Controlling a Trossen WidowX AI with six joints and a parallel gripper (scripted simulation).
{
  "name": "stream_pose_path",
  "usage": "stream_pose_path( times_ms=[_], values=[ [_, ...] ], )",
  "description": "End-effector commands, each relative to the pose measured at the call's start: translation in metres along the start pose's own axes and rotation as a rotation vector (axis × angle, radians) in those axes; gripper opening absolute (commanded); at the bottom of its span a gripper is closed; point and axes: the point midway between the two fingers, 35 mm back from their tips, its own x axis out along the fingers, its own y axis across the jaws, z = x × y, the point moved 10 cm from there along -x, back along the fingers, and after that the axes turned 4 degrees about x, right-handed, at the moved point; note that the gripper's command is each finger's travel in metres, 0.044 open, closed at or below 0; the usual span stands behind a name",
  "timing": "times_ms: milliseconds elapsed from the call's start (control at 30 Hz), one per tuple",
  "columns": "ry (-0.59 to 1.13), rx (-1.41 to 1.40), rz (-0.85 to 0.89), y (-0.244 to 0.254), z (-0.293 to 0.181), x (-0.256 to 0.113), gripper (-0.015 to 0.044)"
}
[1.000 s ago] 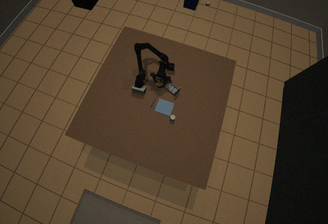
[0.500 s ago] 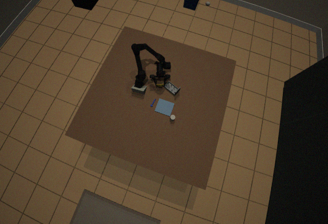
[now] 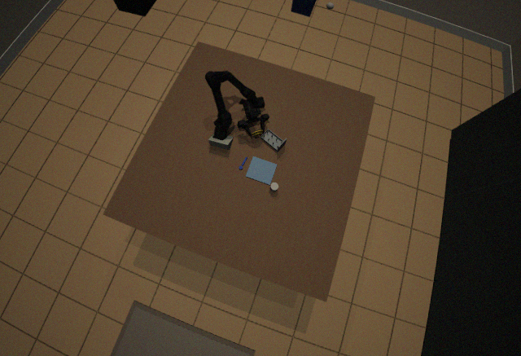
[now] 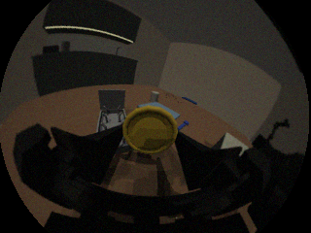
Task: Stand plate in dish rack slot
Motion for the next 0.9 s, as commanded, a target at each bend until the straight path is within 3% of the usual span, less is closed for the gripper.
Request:
stream_pose_path(
  times_ms=[0, 700, 867],
  values=[
    [-0.047, -0.002, 0.081, -0.006, -0.005, -0.003, 0.0000],
    [-0.201, 0.038, 0.510, -0.033, -0.025, -0.020, 0.0000],
    [-0.204, 0.041, 0.524, -0.034, -0.026, -0.020, 0.0000]
  ],
)
